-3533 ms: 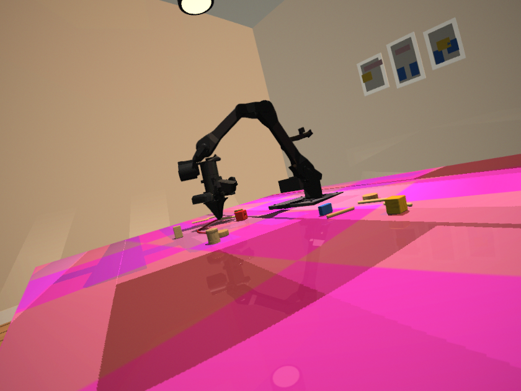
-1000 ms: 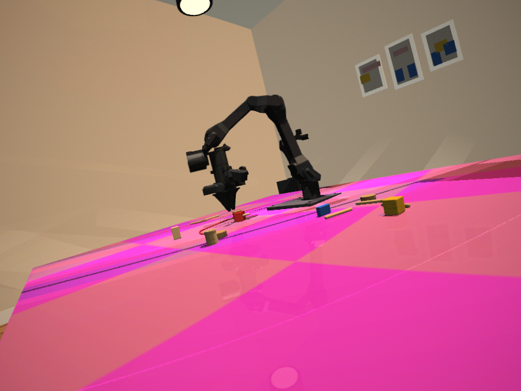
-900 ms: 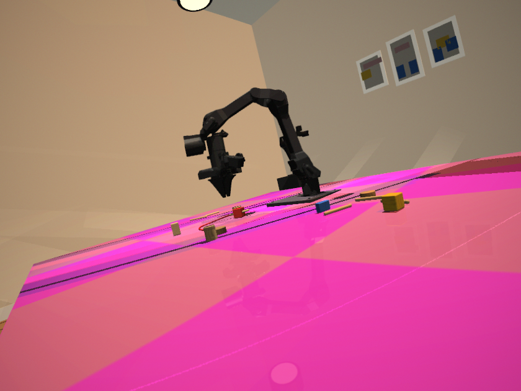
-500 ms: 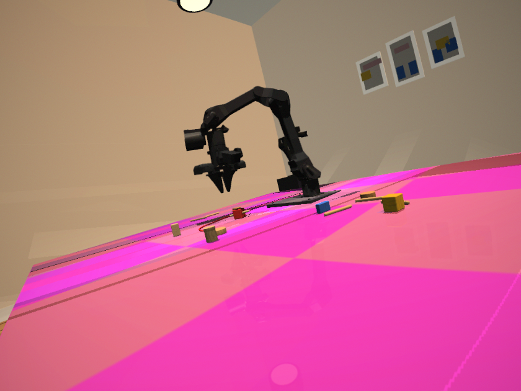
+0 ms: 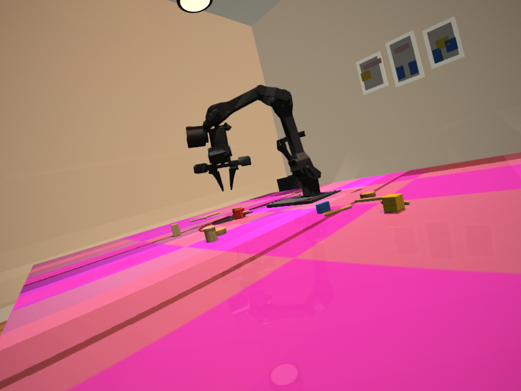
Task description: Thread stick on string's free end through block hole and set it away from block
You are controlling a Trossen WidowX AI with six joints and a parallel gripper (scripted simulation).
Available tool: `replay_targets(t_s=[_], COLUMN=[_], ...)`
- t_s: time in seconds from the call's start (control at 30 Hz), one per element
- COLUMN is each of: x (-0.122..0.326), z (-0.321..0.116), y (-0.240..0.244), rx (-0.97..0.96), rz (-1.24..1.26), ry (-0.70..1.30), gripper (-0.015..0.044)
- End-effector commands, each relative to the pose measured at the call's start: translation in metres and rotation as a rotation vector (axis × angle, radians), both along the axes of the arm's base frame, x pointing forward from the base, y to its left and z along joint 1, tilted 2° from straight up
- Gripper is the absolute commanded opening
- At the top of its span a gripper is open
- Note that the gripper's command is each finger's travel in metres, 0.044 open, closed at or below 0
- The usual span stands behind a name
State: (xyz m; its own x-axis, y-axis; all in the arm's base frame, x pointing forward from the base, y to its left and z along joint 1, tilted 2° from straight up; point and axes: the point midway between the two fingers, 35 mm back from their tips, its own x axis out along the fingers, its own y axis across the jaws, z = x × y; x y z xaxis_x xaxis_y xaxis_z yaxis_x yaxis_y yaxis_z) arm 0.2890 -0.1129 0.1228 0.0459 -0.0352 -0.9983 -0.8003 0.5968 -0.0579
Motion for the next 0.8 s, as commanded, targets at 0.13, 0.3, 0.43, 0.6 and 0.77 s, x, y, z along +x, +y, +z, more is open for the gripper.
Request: replay_targets(t_s=[0.13, 0.3, 0.43, 0.6, 0.77], x=[-0.017, -0.02, -0.022, -0.024, -0.026], z=[-0.008, -0.009, -0.009, -0.009, -0.009], y=[0.023, 0.028, 0.031, 0.035, 0.038], rx=[0.052, 0.058, 0.06, 0.062, 0.062], rz=[-1.019, -1.285, -1.5, -1.768, -2.021], ry=[0.018, 0.015, 0.013, 0.009, 0.003], gripper=[0.0122, 0.0122, 0.0122, 0.0122, 0.0122])
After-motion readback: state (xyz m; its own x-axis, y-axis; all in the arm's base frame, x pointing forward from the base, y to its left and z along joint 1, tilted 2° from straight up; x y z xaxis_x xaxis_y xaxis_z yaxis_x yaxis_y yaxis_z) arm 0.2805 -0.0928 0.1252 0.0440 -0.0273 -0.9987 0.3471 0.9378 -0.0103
